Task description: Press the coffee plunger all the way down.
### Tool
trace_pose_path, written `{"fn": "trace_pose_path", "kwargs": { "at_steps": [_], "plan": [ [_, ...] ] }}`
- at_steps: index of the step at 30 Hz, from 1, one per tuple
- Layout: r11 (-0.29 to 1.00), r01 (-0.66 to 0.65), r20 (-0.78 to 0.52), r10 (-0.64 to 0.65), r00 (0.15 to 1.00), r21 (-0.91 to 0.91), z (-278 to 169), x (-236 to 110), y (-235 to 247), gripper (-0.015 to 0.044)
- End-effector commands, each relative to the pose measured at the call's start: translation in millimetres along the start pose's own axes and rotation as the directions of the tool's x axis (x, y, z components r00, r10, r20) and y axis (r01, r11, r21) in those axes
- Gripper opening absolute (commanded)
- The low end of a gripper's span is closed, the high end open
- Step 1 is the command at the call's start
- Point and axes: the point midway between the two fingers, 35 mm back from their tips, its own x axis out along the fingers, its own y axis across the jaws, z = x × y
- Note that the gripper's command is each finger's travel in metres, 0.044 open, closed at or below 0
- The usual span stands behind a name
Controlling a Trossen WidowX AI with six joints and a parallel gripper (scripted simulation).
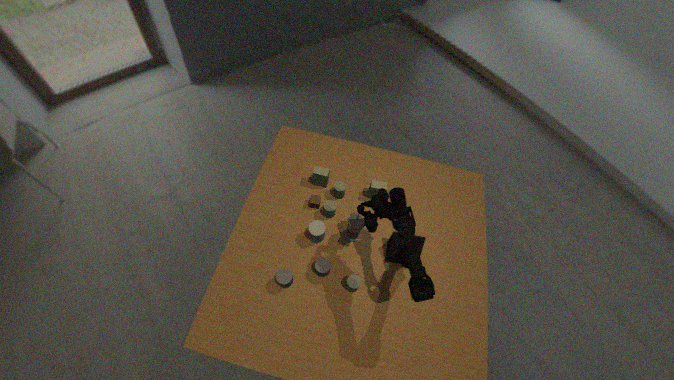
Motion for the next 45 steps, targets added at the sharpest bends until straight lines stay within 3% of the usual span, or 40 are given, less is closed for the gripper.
{"fn": "trace_pose_path", "kwargs": {
  "at_steps": [1,45],
  "plan": [
    [1.0,0.003,-0.001,-0.003,1.0,0.007,0,0,-1,0.0131],
    [1.0,0.007,-0.005,-0.007,1.0,0.005,-45,35,-6,0.0131]
  ]
}}
